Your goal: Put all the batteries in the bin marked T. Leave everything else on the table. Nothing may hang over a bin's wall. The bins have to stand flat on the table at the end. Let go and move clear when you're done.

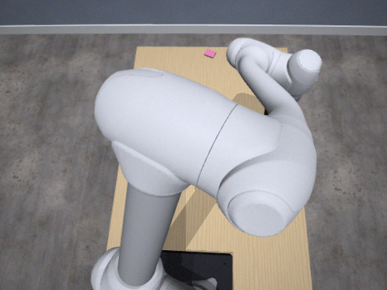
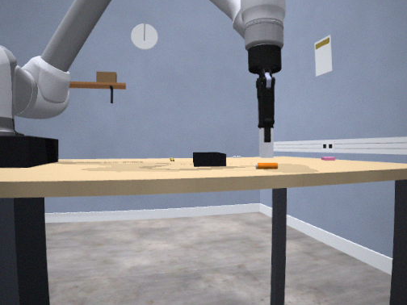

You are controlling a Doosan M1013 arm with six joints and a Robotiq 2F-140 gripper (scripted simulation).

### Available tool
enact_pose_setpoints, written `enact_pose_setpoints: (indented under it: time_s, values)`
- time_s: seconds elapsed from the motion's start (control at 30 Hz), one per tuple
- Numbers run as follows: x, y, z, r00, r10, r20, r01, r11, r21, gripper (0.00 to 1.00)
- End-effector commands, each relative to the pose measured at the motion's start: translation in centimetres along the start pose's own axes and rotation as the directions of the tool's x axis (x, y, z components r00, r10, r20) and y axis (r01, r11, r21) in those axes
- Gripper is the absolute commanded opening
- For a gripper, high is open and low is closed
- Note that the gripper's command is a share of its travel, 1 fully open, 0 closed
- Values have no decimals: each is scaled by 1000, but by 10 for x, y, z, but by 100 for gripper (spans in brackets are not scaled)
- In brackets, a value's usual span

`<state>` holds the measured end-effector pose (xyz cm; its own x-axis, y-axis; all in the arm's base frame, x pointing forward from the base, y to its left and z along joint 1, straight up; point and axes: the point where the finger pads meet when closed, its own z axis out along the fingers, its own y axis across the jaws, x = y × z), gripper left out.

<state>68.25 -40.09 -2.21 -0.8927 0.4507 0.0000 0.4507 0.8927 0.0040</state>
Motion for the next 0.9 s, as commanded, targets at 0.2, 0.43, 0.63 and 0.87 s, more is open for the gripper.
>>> enact_pose_setpoints:
  time_s: [0.2, 0.43, 0.63, 0.87]
  values:
    - [-1, 0, 15, 1000, 0, 2, 0, 1000, 0, 26]
    - [-1, 0, 23, 1000, 0, 2, 0, 1000, 0, 26]
    - [-1, 0, 23, 1000, 0, 2, 0, 1000, 0, 26]
    - [-1, 0, 23, 1000, 0, 2, 0, 1000, 0, 15]
